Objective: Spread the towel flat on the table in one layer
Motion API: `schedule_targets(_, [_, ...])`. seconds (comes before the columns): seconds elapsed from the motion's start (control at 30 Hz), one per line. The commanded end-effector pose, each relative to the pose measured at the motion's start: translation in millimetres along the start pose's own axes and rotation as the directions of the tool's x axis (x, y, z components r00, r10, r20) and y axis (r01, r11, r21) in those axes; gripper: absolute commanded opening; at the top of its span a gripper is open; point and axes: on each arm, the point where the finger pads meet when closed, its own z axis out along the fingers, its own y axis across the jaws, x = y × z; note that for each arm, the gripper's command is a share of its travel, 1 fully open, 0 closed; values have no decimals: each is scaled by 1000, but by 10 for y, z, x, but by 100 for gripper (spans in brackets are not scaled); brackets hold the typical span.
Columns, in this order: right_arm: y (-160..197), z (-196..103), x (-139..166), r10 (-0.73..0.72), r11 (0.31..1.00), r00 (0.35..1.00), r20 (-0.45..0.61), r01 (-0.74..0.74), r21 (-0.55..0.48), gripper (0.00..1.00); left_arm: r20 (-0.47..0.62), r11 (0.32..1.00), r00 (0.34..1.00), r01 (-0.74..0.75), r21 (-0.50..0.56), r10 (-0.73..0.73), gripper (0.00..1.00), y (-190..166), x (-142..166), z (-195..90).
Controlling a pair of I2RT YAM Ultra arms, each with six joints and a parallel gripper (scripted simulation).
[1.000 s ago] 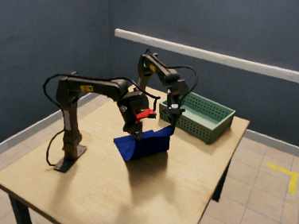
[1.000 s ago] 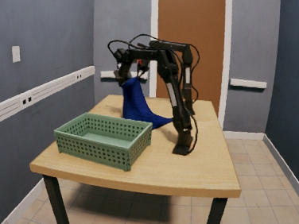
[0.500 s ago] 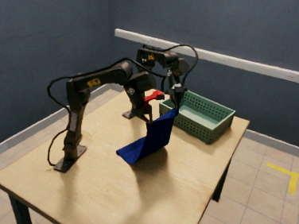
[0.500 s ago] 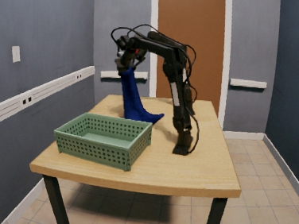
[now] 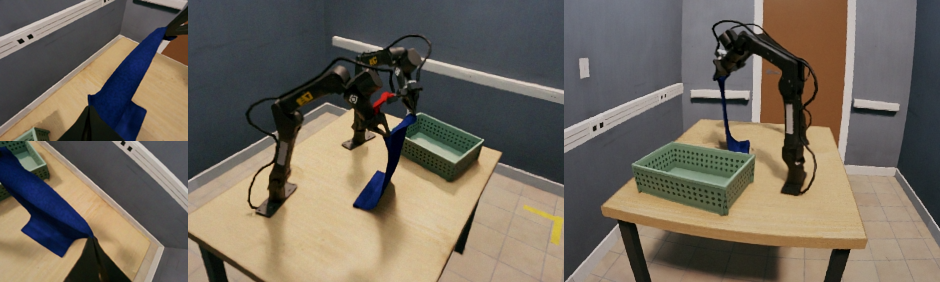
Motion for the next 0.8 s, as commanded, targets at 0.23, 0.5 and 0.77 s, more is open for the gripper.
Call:
schedule_targets(0.23, [97, -214, -475, 1, 1000, 974, 225, -3, 10, 0, 162, 994, 985, 68, -92, -52, 0, 187, -234, -476])
schedule_targets(0.5, [249, -236, -871, -8, 1000, 920, 393, 13, -10, 0, 309, 981, 948, 122, -152, -70, 0, 283, -509, -977])
schedule_targets(0.77, [326, -348, -1157, -10, 1000, 881, 473, 22, -20, 0, 268, 972, 958, 156, -177, -105, 0, 353, -508, -958])
